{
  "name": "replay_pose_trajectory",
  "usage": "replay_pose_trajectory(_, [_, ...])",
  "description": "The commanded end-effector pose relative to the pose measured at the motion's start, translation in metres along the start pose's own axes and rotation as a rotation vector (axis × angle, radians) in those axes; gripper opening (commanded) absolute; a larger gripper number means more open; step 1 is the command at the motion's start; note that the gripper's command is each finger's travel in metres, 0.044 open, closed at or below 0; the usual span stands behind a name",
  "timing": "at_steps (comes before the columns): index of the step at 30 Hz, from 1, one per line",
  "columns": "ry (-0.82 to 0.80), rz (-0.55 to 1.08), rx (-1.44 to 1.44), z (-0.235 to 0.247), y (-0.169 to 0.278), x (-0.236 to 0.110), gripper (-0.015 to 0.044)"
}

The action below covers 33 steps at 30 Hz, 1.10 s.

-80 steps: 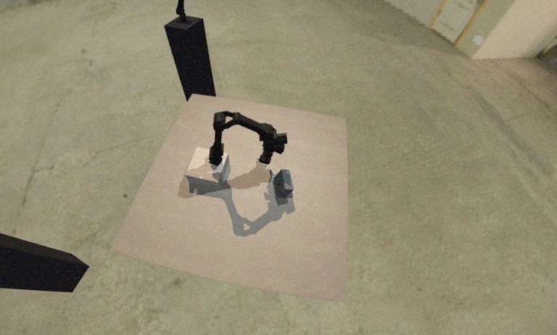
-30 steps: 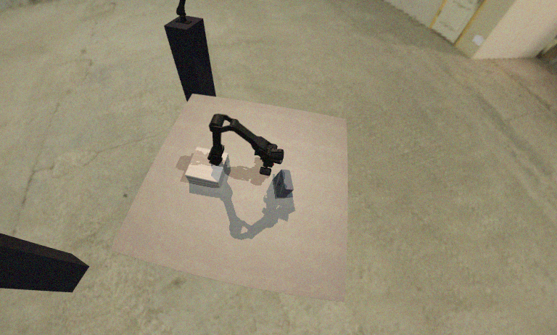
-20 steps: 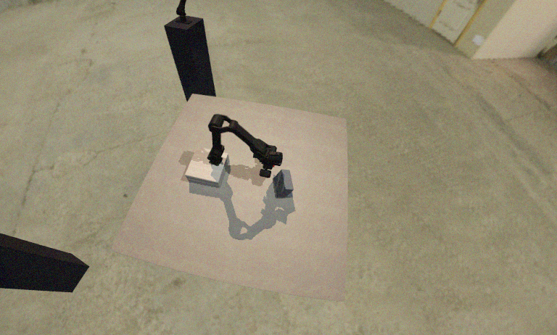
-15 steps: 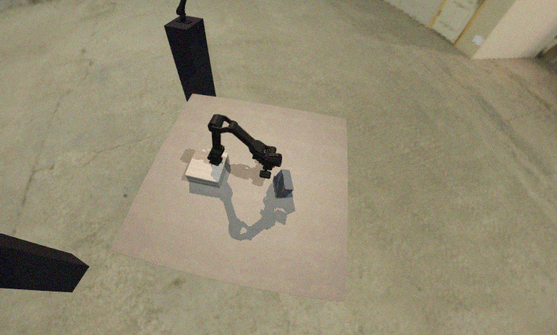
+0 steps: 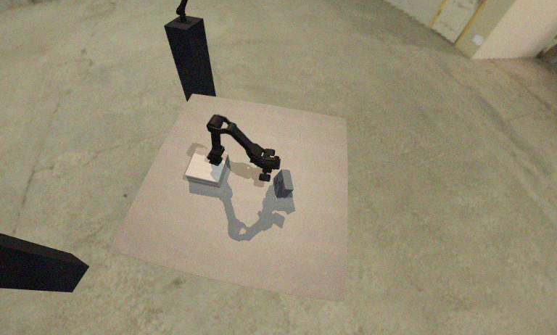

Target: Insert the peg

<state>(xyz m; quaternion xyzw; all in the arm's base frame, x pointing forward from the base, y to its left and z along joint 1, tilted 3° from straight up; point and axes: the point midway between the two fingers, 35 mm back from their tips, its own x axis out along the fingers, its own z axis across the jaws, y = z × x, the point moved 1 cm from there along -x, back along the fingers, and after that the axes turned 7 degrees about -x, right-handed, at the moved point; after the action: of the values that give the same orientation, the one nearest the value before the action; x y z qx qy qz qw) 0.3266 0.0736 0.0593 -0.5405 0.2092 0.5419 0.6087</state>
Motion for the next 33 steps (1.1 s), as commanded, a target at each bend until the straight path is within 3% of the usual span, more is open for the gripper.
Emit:
replay_pose_trajectory(1, [-0.011,-0.017,-0.010,-0.003,0.002,-0.001,0.0000])
replay_pose_trajectory(33, [-0.042,-0.182,-0.085,-0.036,0.007,-0.013,0.0000])
